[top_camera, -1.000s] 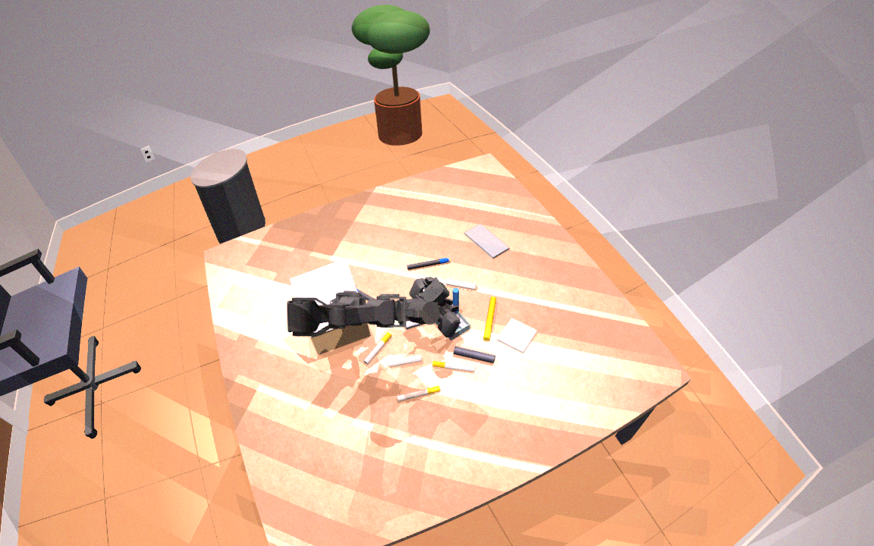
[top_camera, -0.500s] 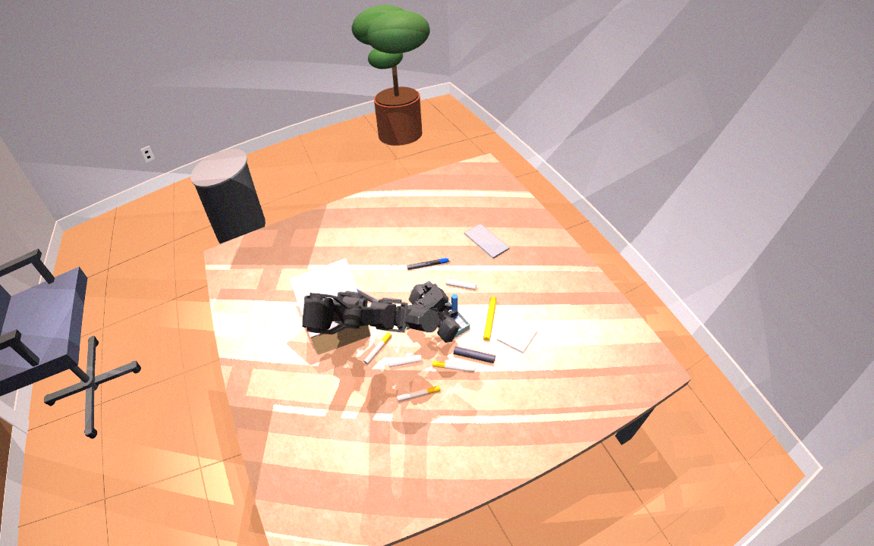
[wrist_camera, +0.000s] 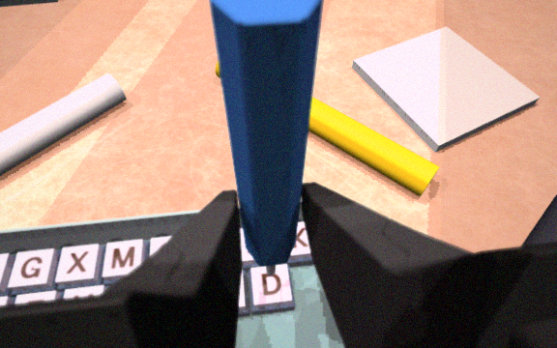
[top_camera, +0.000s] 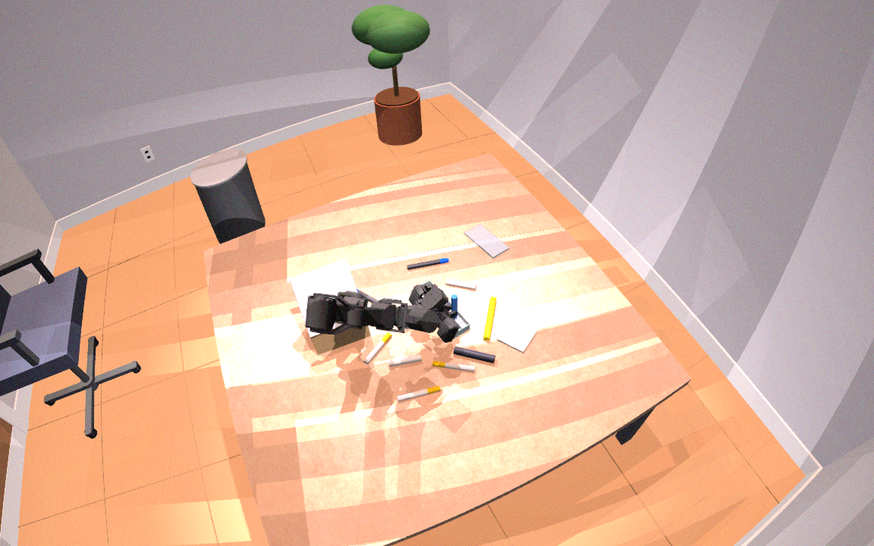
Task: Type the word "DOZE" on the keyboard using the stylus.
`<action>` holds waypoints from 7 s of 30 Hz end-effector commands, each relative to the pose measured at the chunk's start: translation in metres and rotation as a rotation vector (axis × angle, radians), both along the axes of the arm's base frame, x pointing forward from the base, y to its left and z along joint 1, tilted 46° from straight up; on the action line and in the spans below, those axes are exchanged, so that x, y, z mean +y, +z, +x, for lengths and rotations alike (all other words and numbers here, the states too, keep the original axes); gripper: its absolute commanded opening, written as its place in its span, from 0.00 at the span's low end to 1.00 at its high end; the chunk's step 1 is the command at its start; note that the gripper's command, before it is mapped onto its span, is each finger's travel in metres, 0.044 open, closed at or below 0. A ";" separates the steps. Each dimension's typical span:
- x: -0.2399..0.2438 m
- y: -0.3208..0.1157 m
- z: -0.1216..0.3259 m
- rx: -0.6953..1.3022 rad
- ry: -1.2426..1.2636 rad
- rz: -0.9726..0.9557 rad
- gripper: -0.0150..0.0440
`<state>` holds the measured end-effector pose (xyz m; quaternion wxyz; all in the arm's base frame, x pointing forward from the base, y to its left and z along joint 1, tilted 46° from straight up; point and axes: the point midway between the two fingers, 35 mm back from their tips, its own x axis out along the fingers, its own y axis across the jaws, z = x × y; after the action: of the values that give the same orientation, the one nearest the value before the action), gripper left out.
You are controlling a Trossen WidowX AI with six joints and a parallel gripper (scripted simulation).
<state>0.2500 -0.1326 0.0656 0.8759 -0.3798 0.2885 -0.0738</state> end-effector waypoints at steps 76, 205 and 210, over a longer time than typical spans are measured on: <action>0.022 0.005 0.004 0.007 0.011 0.003 0.25; 0.042 -0.014 0.009 0.004 0.010 0.004 0.25; 0.037 -0.008 0.005 0.003 0.008 0.003 0.25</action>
<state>0.2555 -0.0931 0.0518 0.8757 -0.3777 0.2926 -0.0699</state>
